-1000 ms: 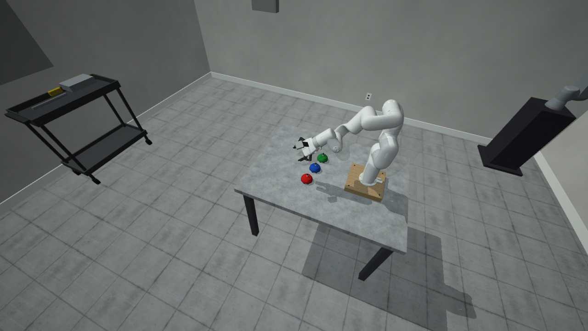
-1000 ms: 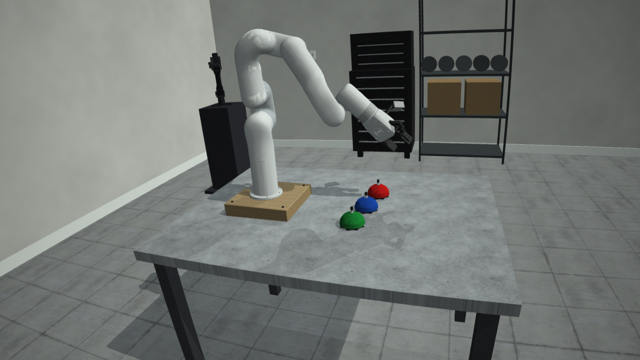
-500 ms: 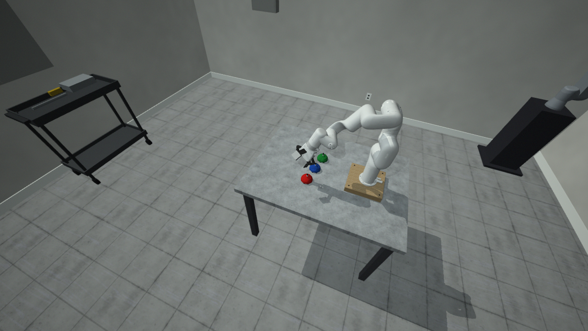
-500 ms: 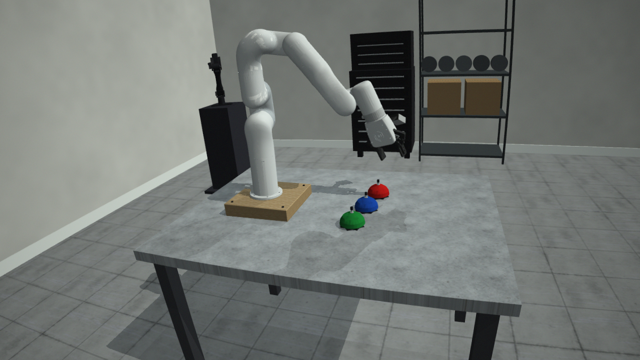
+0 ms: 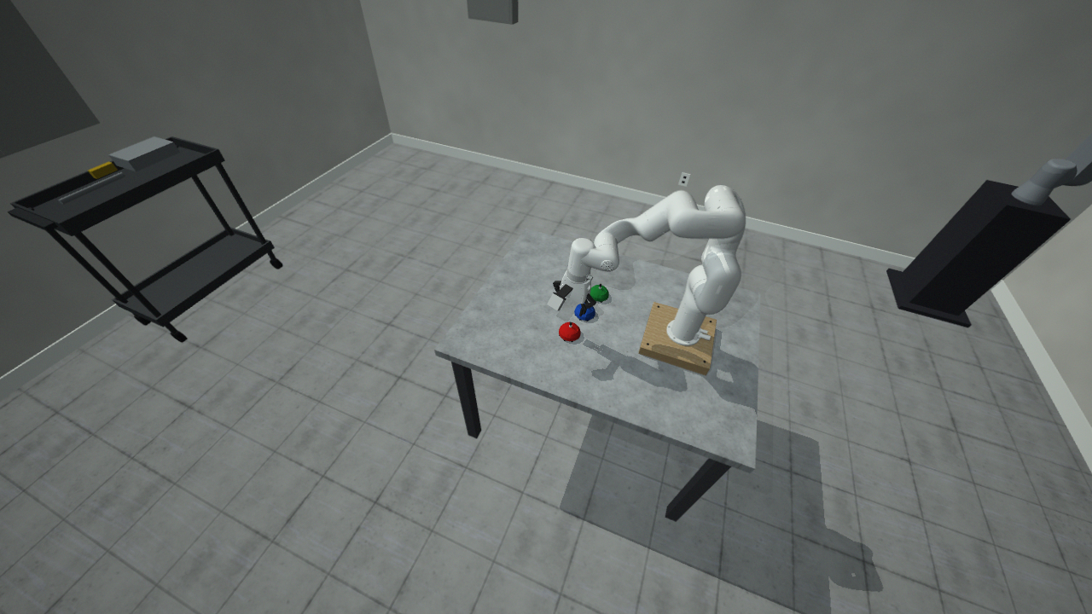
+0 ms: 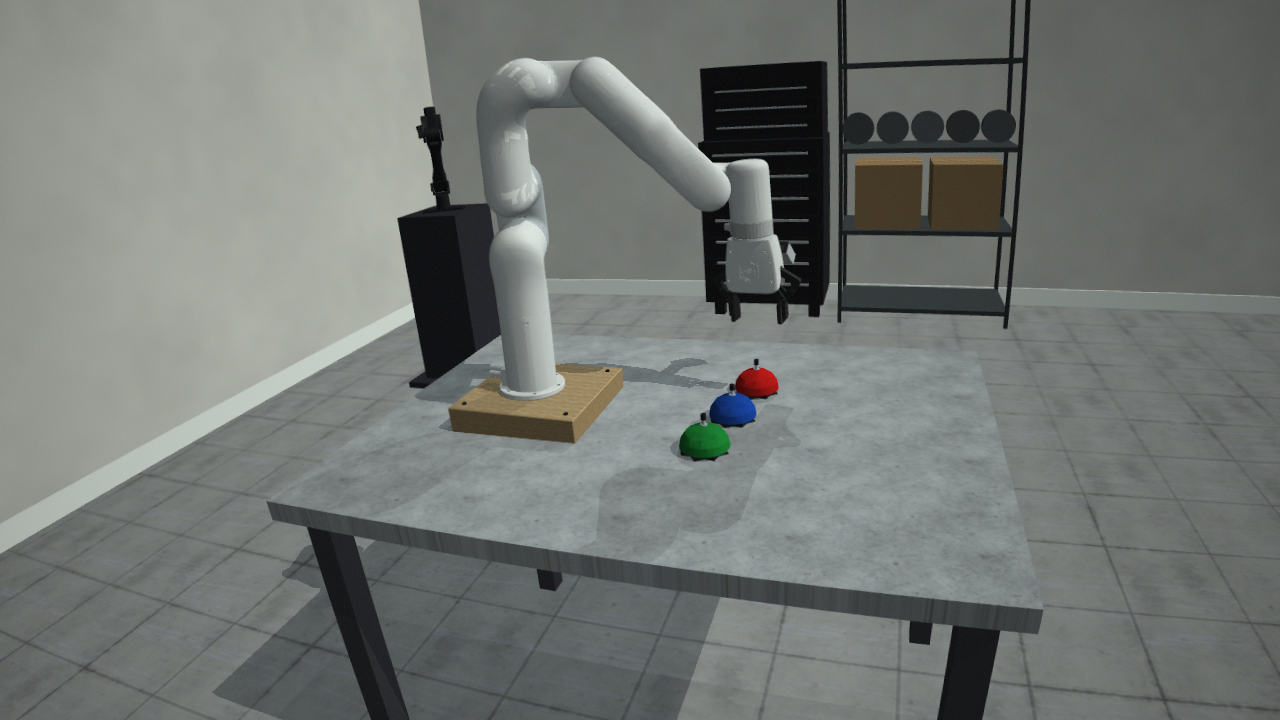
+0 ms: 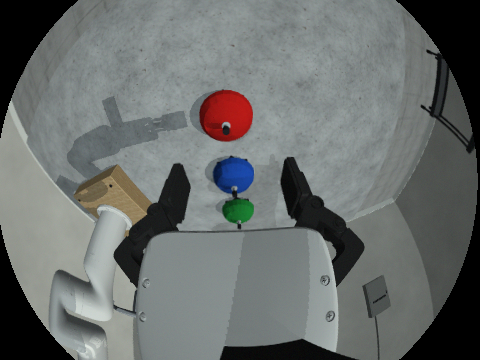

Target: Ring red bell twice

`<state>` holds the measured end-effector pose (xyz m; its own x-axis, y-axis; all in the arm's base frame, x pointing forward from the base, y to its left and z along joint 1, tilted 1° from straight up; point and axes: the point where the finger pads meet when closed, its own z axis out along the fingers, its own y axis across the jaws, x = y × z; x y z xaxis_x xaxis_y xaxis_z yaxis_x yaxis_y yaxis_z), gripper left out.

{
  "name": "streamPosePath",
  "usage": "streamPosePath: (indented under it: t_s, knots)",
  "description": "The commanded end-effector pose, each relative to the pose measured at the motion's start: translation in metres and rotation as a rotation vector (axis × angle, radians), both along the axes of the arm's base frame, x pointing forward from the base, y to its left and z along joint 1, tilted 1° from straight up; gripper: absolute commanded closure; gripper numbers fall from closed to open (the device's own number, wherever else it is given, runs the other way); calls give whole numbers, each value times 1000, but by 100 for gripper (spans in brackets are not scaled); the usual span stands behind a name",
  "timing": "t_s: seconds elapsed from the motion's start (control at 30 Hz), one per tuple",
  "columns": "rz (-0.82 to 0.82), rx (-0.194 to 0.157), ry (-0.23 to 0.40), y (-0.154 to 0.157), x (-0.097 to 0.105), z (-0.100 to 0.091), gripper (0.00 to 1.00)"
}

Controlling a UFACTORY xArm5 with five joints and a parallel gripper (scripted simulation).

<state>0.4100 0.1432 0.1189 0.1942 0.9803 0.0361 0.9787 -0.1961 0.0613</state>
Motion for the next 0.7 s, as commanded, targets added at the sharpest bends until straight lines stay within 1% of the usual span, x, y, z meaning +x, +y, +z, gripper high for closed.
streamPosePath:
  t_s: [0.0, 0.13, 0.17, 0.67]
  knots:
    - [22, -15, 41, 0, -6, 1, 0]
    - [23, -16, 44, 0, -7, 1, 0]
    - [23, -16, 44, 0, -7, 1, 100]
    - [23, -16, 44, 0, -7, 1, 100]
